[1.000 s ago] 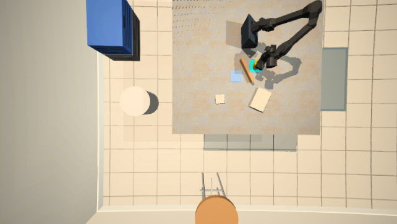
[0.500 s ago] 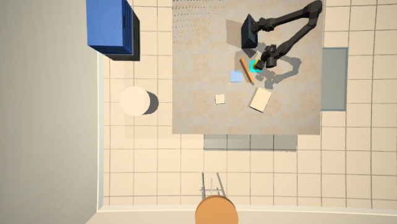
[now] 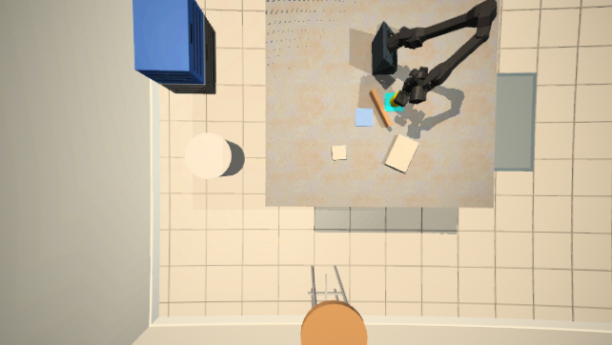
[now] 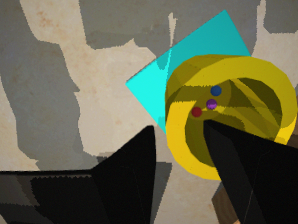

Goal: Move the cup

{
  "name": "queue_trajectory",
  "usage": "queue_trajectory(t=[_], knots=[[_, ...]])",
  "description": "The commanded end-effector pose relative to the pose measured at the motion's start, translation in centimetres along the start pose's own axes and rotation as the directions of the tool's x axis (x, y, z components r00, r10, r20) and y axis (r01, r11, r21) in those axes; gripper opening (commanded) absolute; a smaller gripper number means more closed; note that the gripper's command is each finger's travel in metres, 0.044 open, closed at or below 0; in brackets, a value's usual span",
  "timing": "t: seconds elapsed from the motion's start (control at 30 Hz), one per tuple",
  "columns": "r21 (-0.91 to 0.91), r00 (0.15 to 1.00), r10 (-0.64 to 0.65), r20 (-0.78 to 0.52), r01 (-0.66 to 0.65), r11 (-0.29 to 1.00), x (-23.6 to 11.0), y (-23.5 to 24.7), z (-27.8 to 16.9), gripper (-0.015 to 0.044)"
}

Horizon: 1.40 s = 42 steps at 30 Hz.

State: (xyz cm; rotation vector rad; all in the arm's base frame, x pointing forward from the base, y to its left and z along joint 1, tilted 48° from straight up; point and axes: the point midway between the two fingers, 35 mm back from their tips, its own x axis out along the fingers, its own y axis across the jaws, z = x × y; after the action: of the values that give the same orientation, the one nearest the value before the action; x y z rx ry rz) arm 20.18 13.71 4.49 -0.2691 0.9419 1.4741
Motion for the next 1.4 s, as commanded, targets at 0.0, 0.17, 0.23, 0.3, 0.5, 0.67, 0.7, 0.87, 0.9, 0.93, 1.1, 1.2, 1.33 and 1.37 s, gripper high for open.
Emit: queue_trajectory(t=[0.0, 0.17, 0.23, 0.3, 0.5, 0.67, 0.7, 0.87, 0.9, 0.93, 1.1, 1.2, 1.33, 1.37], knots=[[-0.013, 1.000, -0.014, 0.001, 0.014, 1.000, -0.8, -0.3, 0.2, 0.0146], [-0.012, 1.000, -0.013, 0.001, 0.013, 1.000, -1.4, -0.3, 0.1, 0.0146], [-0.011, 1.000, -0.013, 0.001, 0.013, 1.000, -1.6, -0.2, 0.1, 0.0146], [-0.011, 1.000, -0.012, 0.001, 0.012, 1.000, -1.8, -0.2, 0.1, 0.0146], [-0.009, 1.000, -0.011, 0.002, 0.011, 1.000, -2.5, -0.1, 0.0, 0.0146], [-0.008, 1.000, -0.010, 0.003, 0.010, 1.000, -3.0, 0.0, -0.1, 0.0146], [-0.008, 1.000, -0.010, 0.003, 0.010, 1.000, -3.1, 0.0, -0.2, 0.0146], [-0.007, 1.000, -0.008, 0.004, 0.008, 1.000, -3.5, 0.2, -0.4, 0.0146], [-0.006, 1.000, -0.008, 0.004, 0.008, 1.000, -3.5, 0.3, -0.4, 0.0146], [-0.006, 1.000, -0.008, 0.004, 0.008, 1.000, -3.6, 0.3, -0.5, 0.0146], [0.007, 1.000, 0.005, 0.004, -0.005, 1.000, -3.1, 0.4, -0.6, 0.0251], [0.007, 1.000, 0.005, 0.004, -0.005, 1.000, -3.1, 0.4, -0.6, 0.0330], [0.007, 1.000, 0.003, 0.003, -0.003, 1.000, -3.5, 0.3, -0.5, 0.0435], [0.006, 1.000, 0.002, 0.003, -0.002, 1.000, -3.7, 0.3, -0.5, 0.0440]])
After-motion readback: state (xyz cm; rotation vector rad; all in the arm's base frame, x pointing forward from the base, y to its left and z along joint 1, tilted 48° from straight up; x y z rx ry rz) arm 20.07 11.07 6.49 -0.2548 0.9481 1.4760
